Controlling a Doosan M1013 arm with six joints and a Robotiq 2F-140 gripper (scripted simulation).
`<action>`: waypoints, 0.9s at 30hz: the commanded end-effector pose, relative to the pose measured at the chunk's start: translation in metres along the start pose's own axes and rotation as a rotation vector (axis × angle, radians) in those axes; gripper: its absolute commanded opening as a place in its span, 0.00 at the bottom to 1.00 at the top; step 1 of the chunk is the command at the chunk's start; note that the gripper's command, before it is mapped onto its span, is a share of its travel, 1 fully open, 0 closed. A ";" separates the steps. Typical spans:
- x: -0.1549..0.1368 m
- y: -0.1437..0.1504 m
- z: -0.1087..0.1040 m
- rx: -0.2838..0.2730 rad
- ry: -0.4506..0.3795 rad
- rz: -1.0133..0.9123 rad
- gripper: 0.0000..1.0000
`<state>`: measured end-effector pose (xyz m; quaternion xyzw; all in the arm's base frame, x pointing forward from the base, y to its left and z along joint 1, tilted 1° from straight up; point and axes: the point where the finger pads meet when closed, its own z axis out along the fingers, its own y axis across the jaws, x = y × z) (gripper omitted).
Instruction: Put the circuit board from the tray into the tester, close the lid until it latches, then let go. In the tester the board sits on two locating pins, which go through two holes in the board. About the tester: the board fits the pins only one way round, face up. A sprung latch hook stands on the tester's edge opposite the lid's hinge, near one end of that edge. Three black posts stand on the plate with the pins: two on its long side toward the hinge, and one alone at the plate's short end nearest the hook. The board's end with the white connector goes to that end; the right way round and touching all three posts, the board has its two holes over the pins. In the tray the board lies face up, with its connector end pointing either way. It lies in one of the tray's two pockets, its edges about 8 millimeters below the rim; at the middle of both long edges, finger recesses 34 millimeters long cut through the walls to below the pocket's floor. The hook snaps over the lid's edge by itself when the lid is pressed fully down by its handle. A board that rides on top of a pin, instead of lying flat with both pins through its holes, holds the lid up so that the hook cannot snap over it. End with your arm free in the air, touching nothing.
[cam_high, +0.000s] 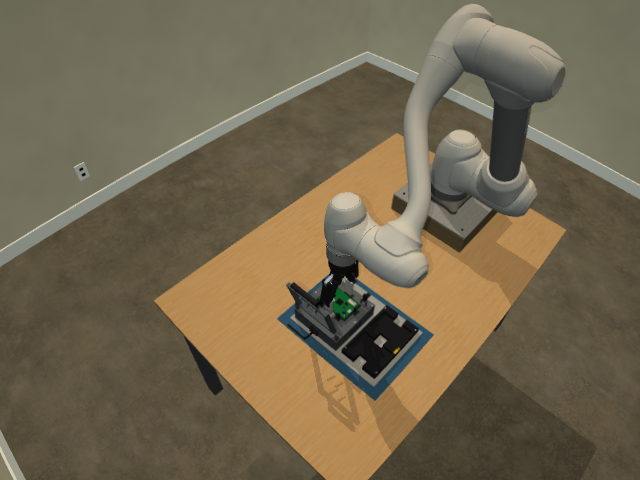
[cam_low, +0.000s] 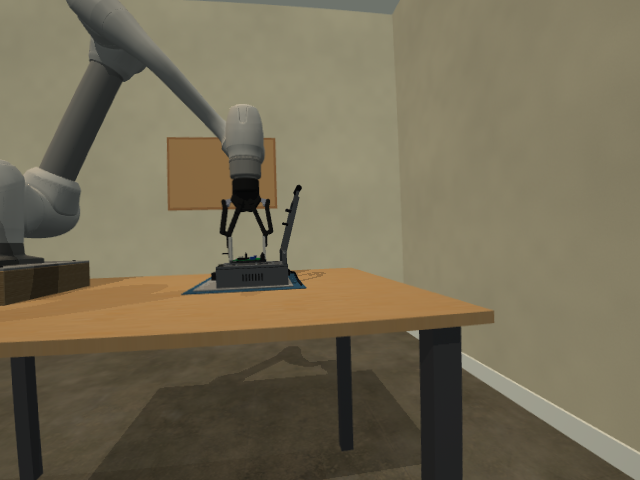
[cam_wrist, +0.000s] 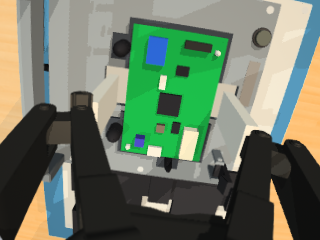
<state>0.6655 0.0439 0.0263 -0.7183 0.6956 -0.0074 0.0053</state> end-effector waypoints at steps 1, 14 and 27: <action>-0.002 0.000 0.002 -0.001 -0.004 0.005 0.58; -0.002 0.001 -0.005 -0.001 -0.004 0.005 0.58; -0.002 0.000 -0.034 -0.001 -0.004 0.005 0.58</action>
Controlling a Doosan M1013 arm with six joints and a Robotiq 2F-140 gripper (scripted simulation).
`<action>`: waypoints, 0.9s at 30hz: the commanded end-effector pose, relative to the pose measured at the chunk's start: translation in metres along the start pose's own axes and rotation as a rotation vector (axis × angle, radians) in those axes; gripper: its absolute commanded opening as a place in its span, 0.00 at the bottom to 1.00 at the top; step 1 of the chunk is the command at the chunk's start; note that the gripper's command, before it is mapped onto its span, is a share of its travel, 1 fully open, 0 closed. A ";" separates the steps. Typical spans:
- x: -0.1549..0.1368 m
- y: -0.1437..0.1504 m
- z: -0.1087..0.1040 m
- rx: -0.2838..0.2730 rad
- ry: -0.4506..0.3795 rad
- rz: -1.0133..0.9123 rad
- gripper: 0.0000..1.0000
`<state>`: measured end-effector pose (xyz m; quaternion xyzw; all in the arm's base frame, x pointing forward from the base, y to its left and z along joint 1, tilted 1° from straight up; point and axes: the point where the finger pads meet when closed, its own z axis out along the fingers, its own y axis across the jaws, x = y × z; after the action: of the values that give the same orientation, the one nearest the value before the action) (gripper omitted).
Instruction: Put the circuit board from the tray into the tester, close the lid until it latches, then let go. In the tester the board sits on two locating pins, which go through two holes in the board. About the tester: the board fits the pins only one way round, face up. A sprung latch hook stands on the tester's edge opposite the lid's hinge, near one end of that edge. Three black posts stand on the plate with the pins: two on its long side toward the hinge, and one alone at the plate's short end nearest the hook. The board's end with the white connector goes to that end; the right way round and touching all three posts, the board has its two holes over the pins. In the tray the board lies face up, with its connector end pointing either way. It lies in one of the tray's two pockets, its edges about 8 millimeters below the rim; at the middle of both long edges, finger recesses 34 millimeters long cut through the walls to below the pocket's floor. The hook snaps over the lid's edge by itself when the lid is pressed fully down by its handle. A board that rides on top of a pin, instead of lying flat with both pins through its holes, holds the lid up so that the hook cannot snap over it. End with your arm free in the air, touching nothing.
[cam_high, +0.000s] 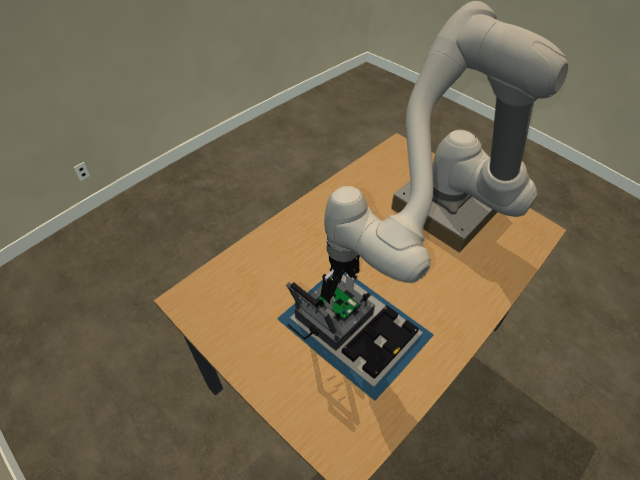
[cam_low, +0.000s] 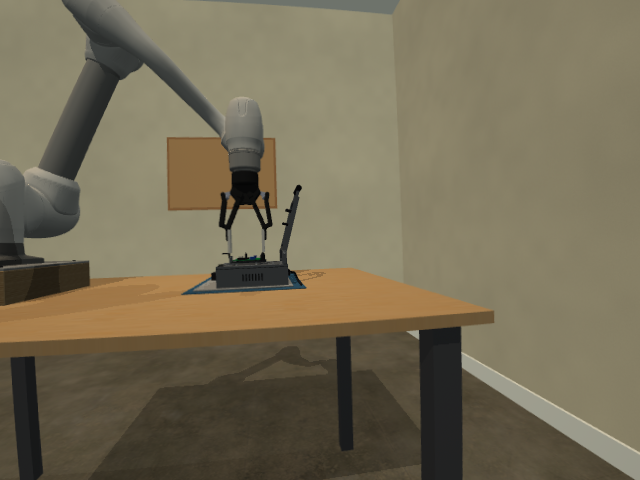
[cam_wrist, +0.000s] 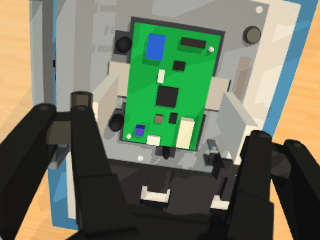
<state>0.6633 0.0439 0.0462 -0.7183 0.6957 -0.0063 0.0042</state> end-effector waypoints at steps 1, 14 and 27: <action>-0.002 -0.001 -0.018 0.002 -0.004 0.005 0.58; -0.002 -0.001 -0.076 0.002 -0.004 0.005 0.58; -0.001 -0.001 -0.147 0.002 -0.004 0.005 0.58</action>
<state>0.6621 0.0437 0.1747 -0.7181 0.6959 -0.0073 0.0048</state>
